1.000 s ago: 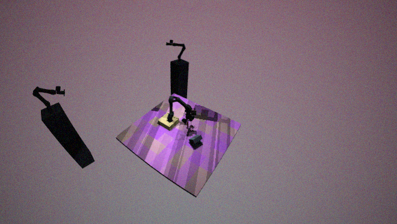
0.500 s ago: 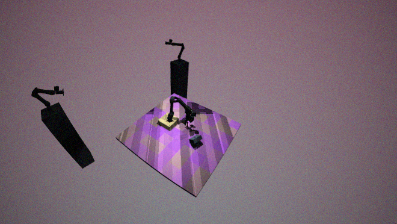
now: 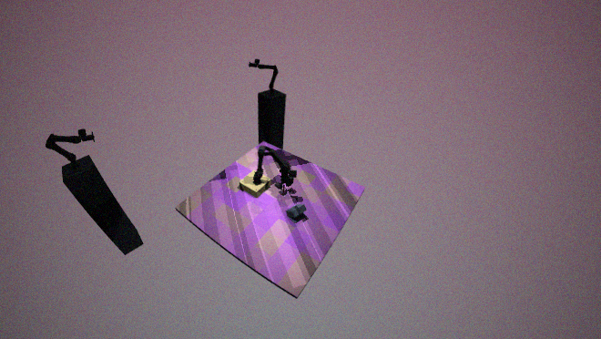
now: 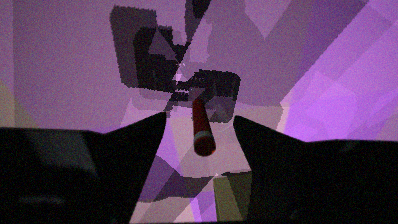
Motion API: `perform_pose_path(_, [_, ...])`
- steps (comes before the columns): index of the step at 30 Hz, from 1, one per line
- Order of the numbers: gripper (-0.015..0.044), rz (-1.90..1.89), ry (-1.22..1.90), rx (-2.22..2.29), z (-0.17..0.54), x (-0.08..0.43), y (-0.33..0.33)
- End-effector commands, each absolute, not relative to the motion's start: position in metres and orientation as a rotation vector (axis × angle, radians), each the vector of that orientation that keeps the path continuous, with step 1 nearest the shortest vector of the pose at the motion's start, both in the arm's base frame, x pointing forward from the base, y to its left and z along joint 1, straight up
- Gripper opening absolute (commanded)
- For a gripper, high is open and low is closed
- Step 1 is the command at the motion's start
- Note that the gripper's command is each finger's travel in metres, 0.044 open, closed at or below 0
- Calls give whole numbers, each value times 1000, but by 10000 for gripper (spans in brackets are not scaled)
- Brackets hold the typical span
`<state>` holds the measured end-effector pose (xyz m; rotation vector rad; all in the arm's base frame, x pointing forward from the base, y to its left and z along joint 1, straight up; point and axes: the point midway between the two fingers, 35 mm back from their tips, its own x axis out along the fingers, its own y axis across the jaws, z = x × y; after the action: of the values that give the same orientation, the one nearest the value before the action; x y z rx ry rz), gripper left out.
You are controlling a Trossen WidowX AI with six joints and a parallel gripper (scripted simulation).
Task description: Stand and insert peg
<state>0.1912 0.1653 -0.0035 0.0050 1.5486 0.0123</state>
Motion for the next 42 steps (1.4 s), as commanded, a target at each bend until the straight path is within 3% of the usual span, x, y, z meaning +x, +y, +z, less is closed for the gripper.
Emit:
perform_pose_path(1, [230,13,1549,5,-3,191,165])
perform_pose_path(8, [46,13,1549,5,-3,191,165])
perform_pose_path(15, [0,13,1549,5,-3,191,165])
perform_pose_path(42, [0,5,1530,30,76,200,166])
